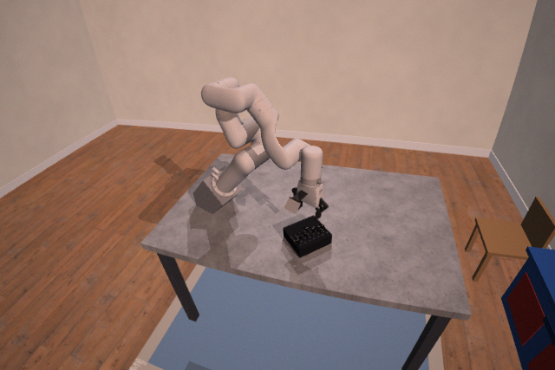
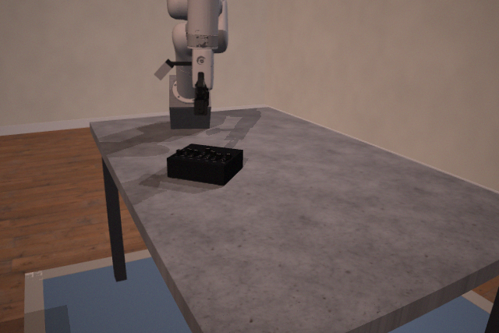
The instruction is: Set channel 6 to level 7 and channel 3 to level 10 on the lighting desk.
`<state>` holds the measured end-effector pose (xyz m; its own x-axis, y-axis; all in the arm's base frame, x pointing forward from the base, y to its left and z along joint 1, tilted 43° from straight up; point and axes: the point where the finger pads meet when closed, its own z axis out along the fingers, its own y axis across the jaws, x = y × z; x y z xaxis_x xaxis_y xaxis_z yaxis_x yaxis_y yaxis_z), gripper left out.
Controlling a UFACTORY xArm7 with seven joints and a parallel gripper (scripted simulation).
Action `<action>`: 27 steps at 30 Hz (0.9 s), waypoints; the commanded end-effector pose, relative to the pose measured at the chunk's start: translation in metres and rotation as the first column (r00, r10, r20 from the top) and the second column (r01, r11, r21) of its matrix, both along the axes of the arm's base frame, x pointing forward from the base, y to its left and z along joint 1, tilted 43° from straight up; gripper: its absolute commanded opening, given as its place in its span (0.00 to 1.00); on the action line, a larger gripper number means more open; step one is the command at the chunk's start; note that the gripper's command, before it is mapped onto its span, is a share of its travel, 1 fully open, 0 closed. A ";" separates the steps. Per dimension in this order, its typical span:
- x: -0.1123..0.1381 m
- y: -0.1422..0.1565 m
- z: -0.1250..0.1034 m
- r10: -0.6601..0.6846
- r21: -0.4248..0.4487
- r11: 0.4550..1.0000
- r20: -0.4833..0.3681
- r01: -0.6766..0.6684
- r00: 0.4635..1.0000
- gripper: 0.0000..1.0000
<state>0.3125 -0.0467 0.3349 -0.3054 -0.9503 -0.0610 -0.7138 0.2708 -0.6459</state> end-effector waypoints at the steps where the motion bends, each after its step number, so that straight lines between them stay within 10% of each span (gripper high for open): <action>1: 0.020 -0.014 0.003 -0.220 0.166 0.961 -0.014 0.219 0.975 1.00; 12: 0.061 -0.037 0.000 -0.476 0.380 0.801 -0.065 0.463 0.877 1.00; 27: 0.078 -0.047 -0.002 -0.771 0.634 0.261 -0.317 0.728 0.552 1.00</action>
<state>0.3873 -0.0925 0.3317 -0.8114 -0.2136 -0.5440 -0.1220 0.9722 -0.1998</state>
